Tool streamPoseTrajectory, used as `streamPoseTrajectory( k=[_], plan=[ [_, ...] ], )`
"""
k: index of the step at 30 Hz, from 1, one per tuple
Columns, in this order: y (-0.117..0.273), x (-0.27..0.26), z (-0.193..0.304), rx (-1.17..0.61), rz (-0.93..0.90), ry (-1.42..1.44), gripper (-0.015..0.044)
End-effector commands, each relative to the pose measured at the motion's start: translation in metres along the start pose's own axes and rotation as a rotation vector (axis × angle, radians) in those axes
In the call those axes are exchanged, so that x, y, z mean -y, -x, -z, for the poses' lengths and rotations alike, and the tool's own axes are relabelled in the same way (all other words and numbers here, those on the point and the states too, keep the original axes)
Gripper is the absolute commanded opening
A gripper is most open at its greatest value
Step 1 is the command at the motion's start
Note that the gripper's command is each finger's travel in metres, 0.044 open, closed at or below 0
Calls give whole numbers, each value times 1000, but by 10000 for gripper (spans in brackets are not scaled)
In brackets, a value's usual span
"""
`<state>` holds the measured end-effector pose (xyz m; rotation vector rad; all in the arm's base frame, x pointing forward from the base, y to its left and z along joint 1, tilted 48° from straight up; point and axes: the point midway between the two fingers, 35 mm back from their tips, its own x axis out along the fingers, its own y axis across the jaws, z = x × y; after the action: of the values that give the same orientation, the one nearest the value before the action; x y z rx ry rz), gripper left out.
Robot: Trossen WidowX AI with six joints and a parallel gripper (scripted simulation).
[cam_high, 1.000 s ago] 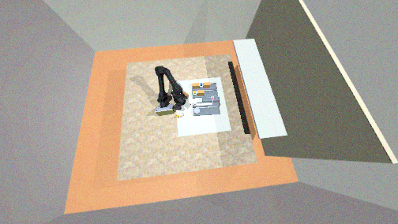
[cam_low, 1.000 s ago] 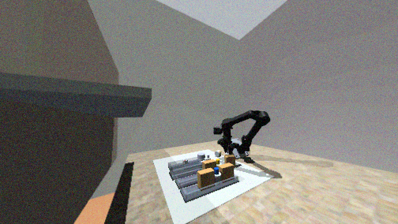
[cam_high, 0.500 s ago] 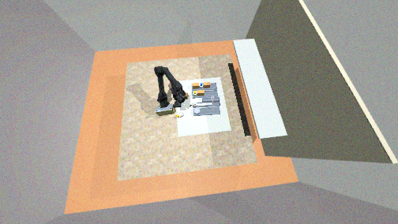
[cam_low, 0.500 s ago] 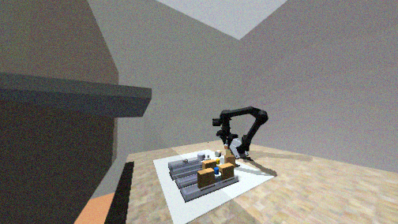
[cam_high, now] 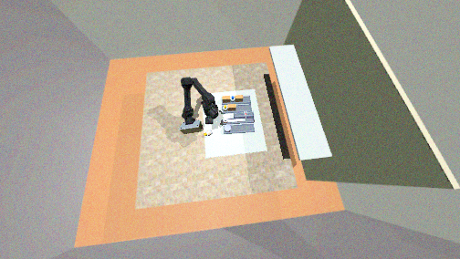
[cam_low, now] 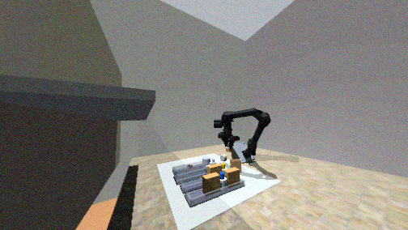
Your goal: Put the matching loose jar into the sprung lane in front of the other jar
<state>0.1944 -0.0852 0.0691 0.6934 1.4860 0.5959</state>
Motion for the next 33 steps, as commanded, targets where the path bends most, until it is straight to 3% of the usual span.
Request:
streamPoseTrajectory(
  k=[1, 11, 33],
  plan=[
    [-9, 5, -27, 5, 0, -9, 0],
    [-41, 8, -86, 5, -11, -25, 0],
    [-66, 7, -87, 5, -13, -25, 0]
  ],
)
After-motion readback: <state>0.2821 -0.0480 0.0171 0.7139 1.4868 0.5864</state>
